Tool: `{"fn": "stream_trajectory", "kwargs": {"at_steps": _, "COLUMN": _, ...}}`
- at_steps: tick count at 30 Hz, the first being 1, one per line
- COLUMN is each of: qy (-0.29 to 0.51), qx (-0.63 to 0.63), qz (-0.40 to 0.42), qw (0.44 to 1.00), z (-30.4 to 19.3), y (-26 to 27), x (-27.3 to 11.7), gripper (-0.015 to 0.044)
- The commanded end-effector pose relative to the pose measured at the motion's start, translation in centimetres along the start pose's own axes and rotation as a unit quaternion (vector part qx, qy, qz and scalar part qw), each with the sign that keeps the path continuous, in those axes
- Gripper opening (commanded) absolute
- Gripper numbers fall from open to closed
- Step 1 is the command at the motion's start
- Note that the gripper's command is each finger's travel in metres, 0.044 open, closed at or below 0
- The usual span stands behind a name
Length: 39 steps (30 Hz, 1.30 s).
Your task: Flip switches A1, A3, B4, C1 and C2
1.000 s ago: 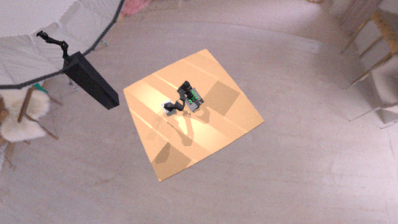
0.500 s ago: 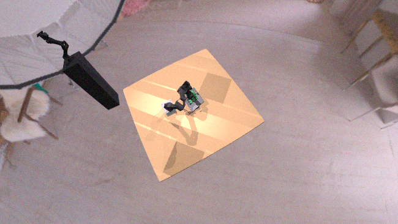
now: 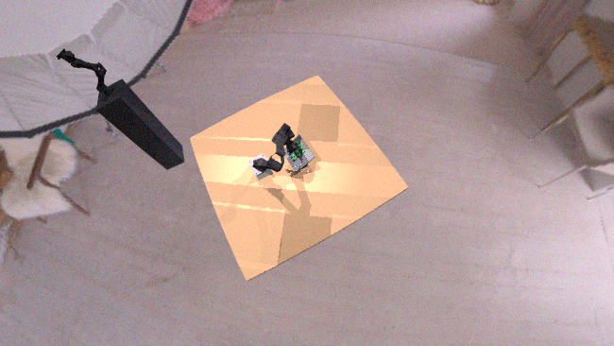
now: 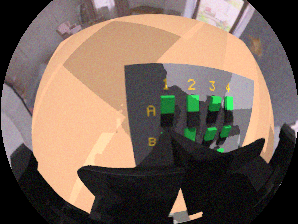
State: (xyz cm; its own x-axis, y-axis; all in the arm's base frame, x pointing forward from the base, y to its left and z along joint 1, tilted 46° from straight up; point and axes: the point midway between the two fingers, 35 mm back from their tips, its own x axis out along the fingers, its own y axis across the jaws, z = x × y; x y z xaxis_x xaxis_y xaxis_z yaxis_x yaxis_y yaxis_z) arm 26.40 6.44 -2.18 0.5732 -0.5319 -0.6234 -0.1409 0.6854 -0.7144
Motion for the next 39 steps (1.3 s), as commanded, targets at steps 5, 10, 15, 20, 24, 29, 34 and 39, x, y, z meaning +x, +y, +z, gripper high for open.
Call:
{"fn": "stream_trajectory", "kwargs": {"at_steps": 5, "qy": -0.002, "qx": 0.006, "qz": -0.001, "qw": 1.0, "z": 0.6, "y": -0.2, "x": -4.6, "gripper": 0.0}}
{"fn": "stream_trajectory", "kwargs": {"at_steps": 10, "qy": -0.001, "qx": 0.006, "qz": 0.0, "qw": 1.0, "z": 1.2, "y": -1.8, "x": -4.6, "gripper": 0.0}}
{"fn": "stream_trajectory", "kwargs": {"at_steps": 15, "qy": -0.002, "qx": 0.005, "qz": -0.003, "qw": 1.0, "z": 2.4, "y": -6.1, "x": -4.6, "gripper": 0.0}}
{"fn": "stream_trajectory", "kwargs": {"at_steps": 20, "qy": 0.003, "qx": 0.007, "qz": -0.002, "qw": 1.0, "z": 2.4, "y": -6.1, "x": -3.6, "gripper": 0.0}}
{"fn": "stream_trajectory", "kwargs": {"at_steps": 24, "qy": 0.01, "qx": 0.006, "qz": -0.003, "qw": 1.0, "z": 2.5, "y": -6.2, "x": -1.2, "gripper": 0.0}}
{"fn": "stream_trajectory", "kwargs": {"at_steps": 29, "qy": 0.01, "qx": 0.005, "qz": -0.003, "qw": 1.0, "z": 2.5, "y": -6.2, "x": -0.8, "gripper": 0.0}}
{"fn": "stream_trajectory", "kwargs": {"at_steps": 34, "qy": 0.01, "qx": 0.005, "qz": -0.004, "qw": 1.0, "z": 2.5, "y": -6.3, "x": 0.0, "gripper": 0.0}}
{"fn": "stream_trajectory", "kwargs": {"at_steps": 39, "qy": 0.01, "qx": 0.005, "qz": -0.004, "qw": 1.0, "z": 2.5, "y": -6.2, "x": 0.5, "gripper": 0.0}}
